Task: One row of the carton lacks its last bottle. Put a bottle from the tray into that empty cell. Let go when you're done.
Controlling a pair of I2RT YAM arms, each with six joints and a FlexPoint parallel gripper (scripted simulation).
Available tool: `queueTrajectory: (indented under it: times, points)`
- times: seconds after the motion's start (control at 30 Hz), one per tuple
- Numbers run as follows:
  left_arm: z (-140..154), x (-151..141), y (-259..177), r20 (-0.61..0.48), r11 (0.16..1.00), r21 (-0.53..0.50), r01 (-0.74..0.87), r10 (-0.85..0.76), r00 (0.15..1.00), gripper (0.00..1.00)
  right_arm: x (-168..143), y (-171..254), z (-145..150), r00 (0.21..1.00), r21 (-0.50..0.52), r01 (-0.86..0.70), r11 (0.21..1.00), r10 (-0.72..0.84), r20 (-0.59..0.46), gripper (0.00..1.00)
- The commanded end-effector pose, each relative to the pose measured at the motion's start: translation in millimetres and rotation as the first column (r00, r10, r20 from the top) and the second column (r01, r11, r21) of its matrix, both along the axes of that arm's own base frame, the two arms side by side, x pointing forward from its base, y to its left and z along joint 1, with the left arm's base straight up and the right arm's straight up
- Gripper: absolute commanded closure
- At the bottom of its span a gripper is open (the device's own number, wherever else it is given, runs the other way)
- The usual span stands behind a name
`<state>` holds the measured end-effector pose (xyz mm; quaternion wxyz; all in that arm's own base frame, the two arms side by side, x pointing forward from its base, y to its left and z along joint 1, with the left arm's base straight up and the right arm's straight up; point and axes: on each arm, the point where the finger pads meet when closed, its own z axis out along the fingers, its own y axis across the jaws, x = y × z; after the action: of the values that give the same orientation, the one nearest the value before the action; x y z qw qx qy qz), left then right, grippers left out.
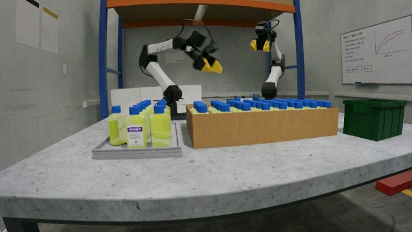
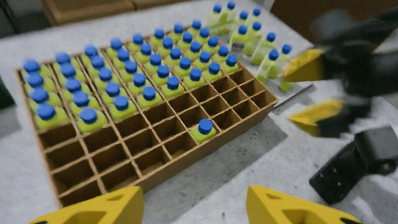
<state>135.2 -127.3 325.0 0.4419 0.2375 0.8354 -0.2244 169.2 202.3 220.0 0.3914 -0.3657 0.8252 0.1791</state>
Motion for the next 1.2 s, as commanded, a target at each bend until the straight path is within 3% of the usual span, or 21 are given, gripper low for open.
queueTrajectory:
  times: [0.0, 0.23, 0.3, 0.57, 0.8, 1.17]
  points:
    - [-3, 36, -36, -0.054, 0.987, -0.030, -0.161, 0.159, 0.986, 0.48, -34, -33, 31, 0.999, 0.014, -0.045, 0.999, 0.045, 0.015, 0.14]
    - [-78, 82, -109, -0.165, 0.931, 0.078, -0.356, 0.364, 0.917, 0.48, -85, -93, 58, 0.992, 0.115, -0.080, 0.990, 0.068, 0.111, 0.14]
    - [-78, 82, -109, -0.165, 0.931, 0.078, -0.356, 0.364, 0.917, 0.48, -85, -93, 58, 0.992, 0.115, -0.080, 0.990, 0.068, 0.111, 0.14]
    - [-163, 95, -153, -0.156, 0.858, 0.185, -0.479, 0.507, 0.848, 0.48, -114, -128, 59, 0.980, 0.197, -0.097, 0.976, 0.060, 0.188, 0.14]
    - [-213, 95, -165, -0.126, 0.824, 0.249, -0.508, 0.548, 0.827, 0.48, -115, -131, 51, 0.980, 0.203, -0.091, 0.975, 0.051, 0.194, 0.14]
    - [-235, 102, -162, -0.120, 0.815, 0.294, -0.500, 0.550, 0.826, 0.48, -111, -131, 47, 0.981, 0.206, -0.068, 0.976, 0.027, 0.194, 0.14]
